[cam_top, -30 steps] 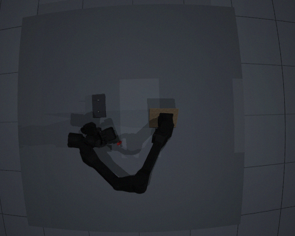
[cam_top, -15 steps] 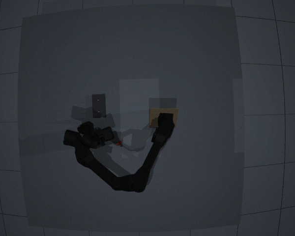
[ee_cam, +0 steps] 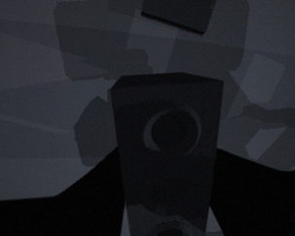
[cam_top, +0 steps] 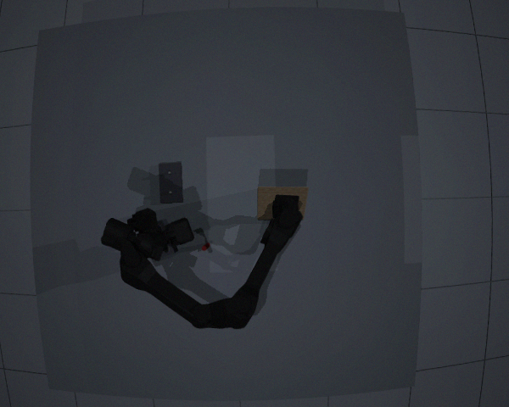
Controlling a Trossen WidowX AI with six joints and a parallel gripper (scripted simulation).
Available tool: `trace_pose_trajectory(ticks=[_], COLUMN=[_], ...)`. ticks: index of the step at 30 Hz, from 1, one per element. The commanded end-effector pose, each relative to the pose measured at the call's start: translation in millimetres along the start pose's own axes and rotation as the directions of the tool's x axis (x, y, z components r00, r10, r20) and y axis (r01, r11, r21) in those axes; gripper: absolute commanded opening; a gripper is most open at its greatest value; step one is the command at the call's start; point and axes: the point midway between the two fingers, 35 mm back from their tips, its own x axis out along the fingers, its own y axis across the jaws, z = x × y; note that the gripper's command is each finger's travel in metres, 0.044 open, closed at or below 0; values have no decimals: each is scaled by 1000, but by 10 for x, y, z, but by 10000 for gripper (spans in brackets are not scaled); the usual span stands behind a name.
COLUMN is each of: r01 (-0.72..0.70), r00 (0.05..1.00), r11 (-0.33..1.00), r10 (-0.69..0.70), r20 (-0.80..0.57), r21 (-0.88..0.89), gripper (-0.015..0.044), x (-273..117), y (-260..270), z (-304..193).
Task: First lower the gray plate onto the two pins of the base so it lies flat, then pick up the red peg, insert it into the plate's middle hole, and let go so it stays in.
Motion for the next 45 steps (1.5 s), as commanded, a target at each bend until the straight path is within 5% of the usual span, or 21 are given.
trace_pose_trajectory(ticks=[1,15,45], r01=[-1,-2,-3], r00=[1000,1000,1000], r11=[1000,1000,988], r10=[1,2,3], r20=[4,-5,-1], r21=[-5,-5,154], gripper=[0,0,0], x=[-135,-532,-142], y=[-4,-71,-215], z=[8,-20,815])
